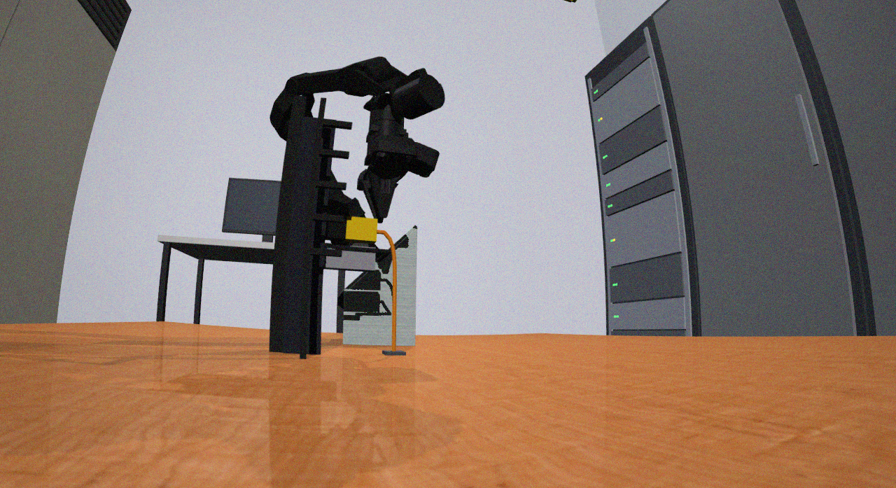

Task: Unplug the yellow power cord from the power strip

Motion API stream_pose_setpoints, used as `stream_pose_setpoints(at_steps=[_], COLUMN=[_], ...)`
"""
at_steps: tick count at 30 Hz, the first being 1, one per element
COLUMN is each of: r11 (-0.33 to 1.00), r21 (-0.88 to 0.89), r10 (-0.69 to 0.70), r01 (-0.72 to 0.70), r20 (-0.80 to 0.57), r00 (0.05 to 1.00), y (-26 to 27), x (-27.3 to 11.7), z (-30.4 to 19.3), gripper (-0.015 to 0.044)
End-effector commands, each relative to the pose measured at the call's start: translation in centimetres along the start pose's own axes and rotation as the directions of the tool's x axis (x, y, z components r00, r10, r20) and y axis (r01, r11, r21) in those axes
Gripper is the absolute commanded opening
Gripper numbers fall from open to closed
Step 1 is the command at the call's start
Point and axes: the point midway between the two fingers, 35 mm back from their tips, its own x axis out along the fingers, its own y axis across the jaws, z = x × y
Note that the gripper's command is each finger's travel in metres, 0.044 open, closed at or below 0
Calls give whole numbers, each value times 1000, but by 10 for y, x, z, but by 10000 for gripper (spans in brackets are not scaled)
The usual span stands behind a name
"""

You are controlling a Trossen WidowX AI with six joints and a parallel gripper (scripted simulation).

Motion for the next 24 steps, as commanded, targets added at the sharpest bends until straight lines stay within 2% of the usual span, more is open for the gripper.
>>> stream_pose_setpoints(at_steps=[1, 24], r11=[1000, 1000], r21=[0, 0], r10=[0, 0], r01=[0, 0], r20=[-3, -4], r00=[1000, 1000], y=[1, 1], x=[0, 12], z=[-11, -20], gripper=[160, 160])
